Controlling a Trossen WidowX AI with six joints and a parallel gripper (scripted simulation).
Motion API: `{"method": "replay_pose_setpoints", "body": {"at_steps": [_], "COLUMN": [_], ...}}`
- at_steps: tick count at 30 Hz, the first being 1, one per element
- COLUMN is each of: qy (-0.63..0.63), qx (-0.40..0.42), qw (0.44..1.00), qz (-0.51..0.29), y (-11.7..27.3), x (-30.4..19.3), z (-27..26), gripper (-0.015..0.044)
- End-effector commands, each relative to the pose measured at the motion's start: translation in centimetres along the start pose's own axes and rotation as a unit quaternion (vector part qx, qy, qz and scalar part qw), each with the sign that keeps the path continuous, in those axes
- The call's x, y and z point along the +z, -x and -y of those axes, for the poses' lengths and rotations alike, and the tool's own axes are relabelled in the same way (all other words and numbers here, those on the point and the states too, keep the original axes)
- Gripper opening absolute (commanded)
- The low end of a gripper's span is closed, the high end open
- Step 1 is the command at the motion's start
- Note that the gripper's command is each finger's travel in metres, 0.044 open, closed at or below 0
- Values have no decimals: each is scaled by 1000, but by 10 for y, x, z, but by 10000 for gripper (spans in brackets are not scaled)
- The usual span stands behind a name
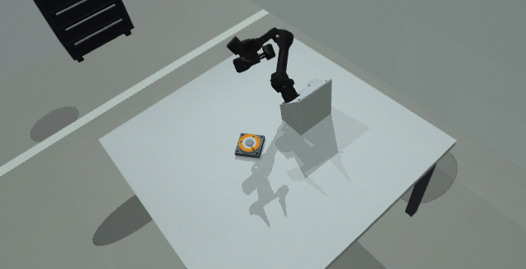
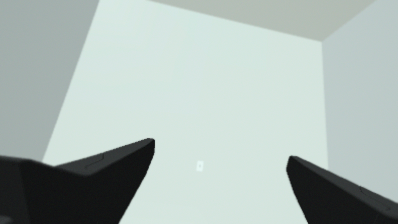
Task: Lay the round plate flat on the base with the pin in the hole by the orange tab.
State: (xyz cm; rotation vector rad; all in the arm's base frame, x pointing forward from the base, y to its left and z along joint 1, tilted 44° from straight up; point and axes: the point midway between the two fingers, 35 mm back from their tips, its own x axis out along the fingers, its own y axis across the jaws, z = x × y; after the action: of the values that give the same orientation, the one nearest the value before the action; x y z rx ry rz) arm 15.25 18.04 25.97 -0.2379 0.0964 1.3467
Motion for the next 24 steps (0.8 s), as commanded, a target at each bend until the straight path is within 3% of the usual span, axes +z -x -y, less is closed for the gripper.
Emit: {"method": "replay_pose_setpoints", "body": {"at_steps": [1, 10, 15, 19, 24], "qy": [-5, -224, -346, -387, -426], "qx": [-4, -153, -251, -300, -394], "qw": [1000, 945, 852, 794, 664], "qz": [-4, -183, -302, -360, -472], "y": [-1, -16, -9, 0, 25], "x": [-1, -84, -152, -186, -249], "z": [2, 82, 113, 122, 133], "gripper": [374, 137, 6, 0, 0]}}
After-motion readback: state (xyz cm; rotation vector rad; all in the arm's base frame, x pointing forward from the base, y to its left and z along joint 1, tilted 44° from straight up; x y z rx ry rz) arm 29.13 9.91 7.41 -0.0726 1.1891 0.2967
